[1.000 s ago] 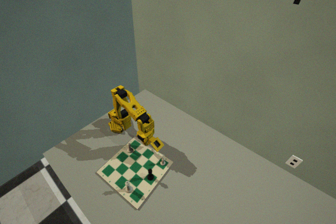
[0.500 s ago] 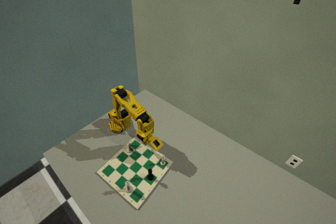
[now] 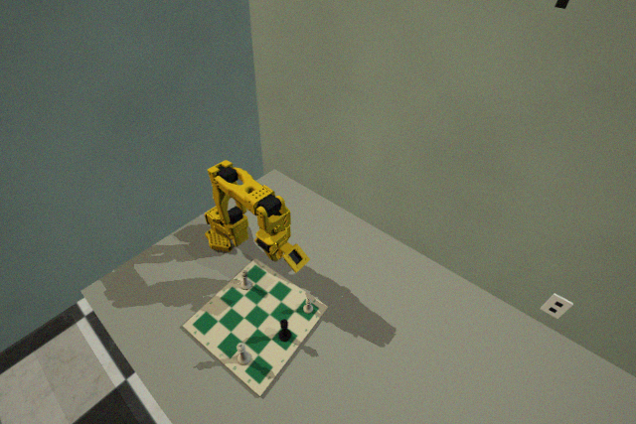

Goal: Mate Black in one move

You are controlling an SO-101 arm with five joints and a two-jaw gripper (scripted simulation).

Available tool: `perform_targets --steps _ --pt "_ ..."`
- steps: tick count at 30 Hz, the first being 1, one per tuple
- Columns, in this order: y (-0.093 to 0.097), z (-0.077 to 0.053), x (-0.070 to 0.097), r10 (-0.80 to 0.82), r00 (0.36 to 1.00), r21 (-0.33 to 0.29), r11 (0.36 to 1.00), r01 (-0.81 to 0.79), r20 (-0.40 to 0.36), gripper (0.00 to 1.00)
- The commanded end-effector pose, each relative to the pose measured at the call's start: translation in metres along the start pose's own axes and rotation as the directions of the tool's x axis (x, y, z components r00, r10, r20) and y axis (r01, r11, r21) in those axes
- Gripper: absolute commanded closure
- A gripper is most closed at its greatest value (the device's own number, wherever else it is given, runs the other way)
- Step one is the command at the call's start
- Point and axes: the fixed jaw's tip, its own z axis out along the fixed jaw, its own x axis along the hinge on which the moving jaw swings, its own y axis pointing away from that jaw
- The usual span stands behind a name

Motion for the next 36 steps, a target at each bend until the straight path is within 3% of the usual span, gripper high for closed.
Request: perform_targets --steps 1,12,15,19,21,28,36 --pt "0.001 -0.015 -0.002 0.000 0.999 0.000 1.000 0.000 0.034 1.00" --pt "-0.001 -0.018 -0.001 0.017 0.998 0.001 1.000 -0.017 0.057 1.00" --pt "-0.009 -0.022 0.003 0.071 0.991 0.004 0.997 -0.072 0.114 0.98" --pt "-0.027 -0.029 0.013 0.192 0.951 0.006 0.980 -0.199 0.244 0.95" --pt "-0.027 -0.029 0.013 0.192 0.951 0.006 0.980 -0.199 0.244 0.95" --pt "-0.053 -0.031 0.032 0.364 0.809 0.000 0.912 -0.411 0.461 0.89" --pt "-0.059 -0.031 0.036 0.393 0.768 -0.002 0.891 -0.454 0.505 0.88"
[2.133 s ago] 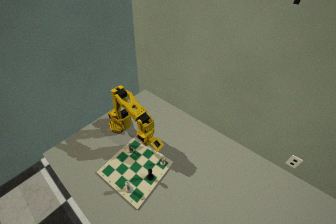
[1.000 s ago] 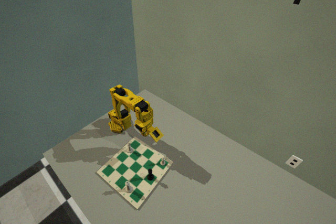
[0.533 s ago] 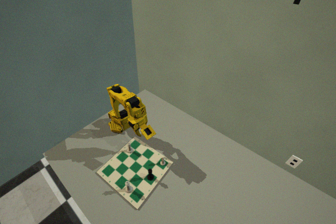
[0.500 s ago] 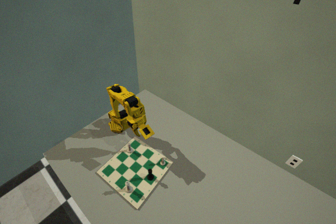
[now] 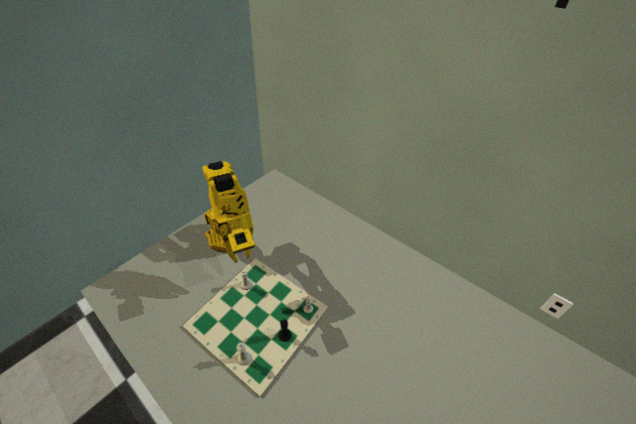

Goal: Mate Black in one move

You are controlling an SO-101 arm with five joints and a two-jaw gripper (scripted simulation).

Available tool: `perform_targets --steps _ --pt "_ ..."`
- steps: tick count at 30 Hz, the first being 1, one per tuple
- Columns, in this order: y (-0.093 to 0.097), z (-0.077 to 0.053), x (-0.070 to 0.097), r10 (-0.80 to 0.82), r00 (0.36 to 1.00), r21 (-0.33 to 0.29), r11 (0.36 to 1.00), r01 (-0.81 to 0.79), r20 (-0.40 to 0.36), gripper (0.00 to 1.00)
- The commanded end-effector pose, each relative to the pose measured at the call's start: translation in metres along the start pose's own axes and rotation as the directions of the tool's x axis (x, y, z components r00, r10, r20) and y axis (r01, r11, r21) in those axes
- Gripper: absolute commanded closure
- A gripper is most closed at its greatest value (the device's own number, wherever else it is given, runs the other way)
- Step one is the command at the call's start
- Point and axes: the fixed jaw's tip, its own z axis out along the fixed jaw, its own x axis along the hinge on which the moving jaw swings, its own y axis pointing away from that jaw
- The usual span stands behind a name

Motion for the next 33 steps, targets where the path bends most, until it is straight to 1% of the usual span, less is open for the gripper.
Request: perform_targets --steps 1,26,33 --pt "-0.0017 0.0000 -0.0004 0.021 0.999 0.005 1.000 -0.021 0.028 0.88" --pt "-0.0028 0.0039 0.0032 0.028 0.999 0.008 1.000 -0.028 0.028 0.88" --pt "-0.0028 0.0097 0.0063 0.028 0.999 0.008 1.000 -0.028 0.028 0.88"
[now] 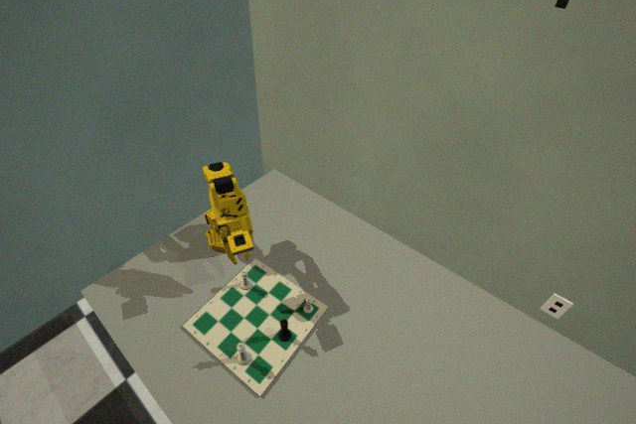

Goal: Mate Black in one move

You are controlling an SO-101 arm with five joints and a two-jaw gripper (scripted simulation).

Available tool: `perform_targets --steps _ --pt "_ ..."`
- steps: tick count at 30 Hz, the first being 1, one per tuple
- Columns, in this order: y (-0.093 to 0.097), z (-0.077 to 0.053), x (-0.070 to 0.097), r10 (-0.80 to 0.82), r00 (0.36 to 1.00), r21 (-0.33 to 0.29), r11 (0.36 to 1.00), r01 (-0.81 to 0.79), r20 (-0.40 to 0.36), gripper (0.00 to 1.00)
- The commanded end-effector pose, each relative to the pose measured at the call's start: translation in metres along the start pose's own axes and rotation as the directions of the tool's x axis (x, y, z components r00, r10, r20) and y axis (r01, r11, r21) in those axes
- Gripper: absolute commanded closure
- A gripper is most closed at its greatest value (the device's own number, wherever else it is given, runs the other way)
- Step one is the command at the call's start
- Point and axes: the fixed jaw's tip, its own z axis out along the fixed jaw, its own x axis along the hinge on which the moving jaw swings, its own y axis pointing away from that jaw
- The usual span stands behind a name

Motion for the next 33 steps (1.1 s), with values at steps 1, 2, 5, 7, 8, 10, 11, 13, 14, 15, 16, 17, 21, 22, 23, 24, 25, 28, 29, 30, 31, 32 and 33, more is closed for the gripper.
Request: perform_targets --steps 1,2,5,7,8,10,11,13,14,15,16,17,21,22,23,24,25,28,29,30,31,32,33 --pt "-0.001 0.005 0.002 0.017 1.000 0.003 1.000 -0.017 0.011 0.88" --pt "-0.001 0.005 0.002 0.017 1.000 0.003 1.000 -0.017 0.011 0.88" --pt "-0.001 0.008 0.004 0.017 1.000 0.003 1.000 -0.017 0.011 0.88" --pt "-0.001 0.012 0.006 0.017 1.000 0.003 1.000 -0.017 0.011 0.88" --pt "-0.001 0.014 0.007 0.017 1.000 0.003 1.000 -0.017 0.011 0.88" --pt "-0.001 0.018 0.010 0.017 1.000 0.003 1.000 -0.017 0.011 0.88" --pt "-0.001 0.021 0.011 0.017 1.000 0.003 1.000 -0.017 0.011 0.88" --pt "-0.001 0.026 0.014 0.017 1.000 0.003 1.000 -0.017 0.011 0.88" --pt "-0.001 0.028 0.015 0.017 1.000 0.003 1.000 -0.017 0.011 0.88" --pt "-0.001 0.030 0.017 0.017 1.000 0.003 1.000 -0.017 0.011 0.88" --pt "-0.001 0.033 0.018 0.017 1.000 0.003 1.000 -0.017 0.011 0.88" --pt "-0.001 0.035 0.019 0.017 1.000 0.003 1.000 -0.017 0.011 0.88" --pt "-0.001 0.040 0.022 0.017 1.000 0.003 1.000 -0.017 0.011 0.88" --pt "-0.001 0.042 0.023 0.017 1.000 0.003 1.000 -0.017 0.011 0.88" --pt "-0.001 0.044 0.024 0.017 1.000 0.003 1.000 -0.017 0.011 0.88" --pt "-0.001 0.046 0.025 0.017 1.000 0.003 1.000 -0.017 0.011 0.88" --pt "-0.001 0.048 0.026 0.017 1.000 0.003 1.000 -0.017 0.011 0.88" --pt "-0.001 0.053 0.029 0.017 1.000 0.003 1.000 -0.017 0.011 0.88" --pt "-0.001 0.054 0.030 0.017 1.000 0.003 1.000 -0.017 0.011 0.88" --pt "-0.001 0.055 0.030 0.017 1.000 0.003 1.000 -0.017 0.011 0.88" --pt "-0.001 0.056 0.031 0.017 1.000 0.003 1.000 -0.017 0.011 0.88" --pt "-0.001 0.057 0.031 0.017 1.000 0.003 1.000 -0.017 0.011 0.88" --pt "-0.001 0.058 0.032 0.017 1.000 0.003 1.000 -0.017 0.011 0.88"
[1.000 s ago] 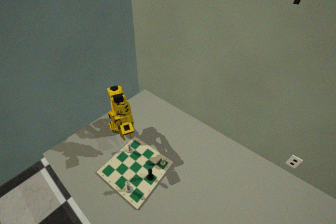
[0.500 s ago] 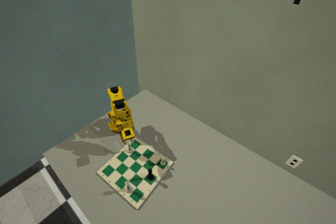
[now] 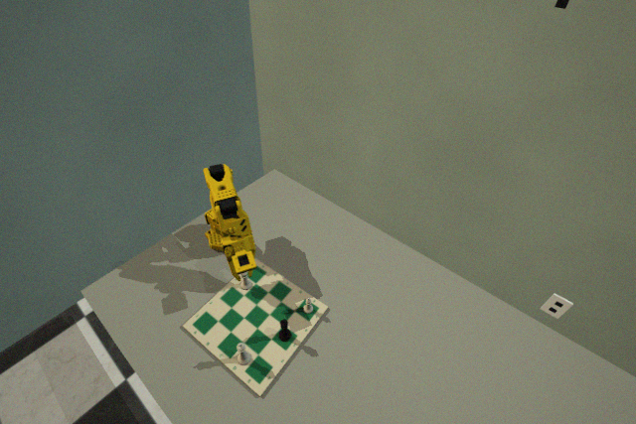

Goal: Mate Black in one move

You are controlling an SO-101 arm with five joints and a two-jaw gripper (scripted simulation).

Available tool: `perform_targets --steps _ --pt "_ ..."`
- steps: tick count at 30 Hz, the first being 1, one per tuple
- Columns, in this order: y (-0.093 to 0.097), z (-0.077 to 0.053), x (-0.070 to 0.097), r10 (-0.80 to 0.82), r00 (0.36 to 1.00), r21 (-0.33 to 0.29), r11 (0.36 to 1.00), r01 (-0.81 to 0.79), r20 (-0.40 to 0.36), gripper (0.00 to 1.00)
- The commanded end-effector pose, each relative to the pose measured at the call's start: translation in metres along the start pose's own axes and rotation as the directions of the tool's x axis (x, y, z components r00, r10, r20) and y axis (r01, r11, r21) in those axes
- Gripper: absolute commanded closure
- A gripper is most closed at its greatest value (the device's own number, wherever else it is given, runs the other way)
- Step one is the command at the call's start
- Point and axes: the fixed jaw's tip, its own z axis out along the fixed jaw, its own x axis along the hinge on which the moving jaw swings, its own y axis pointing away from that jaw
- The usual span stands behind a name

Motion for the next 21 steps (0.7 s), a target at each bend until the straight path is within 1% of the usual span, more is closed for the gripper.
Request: perform_targets --steps 1,21 --pt "-0.0010 0.0045 0.0013 0.017 1.000 0.003 1.000 -0.017 0.008 0.88" --pt "-0.0009 0.0066 0.0054 0.017 1.000 0.002 1.000 -0.017 0.008 0.88"
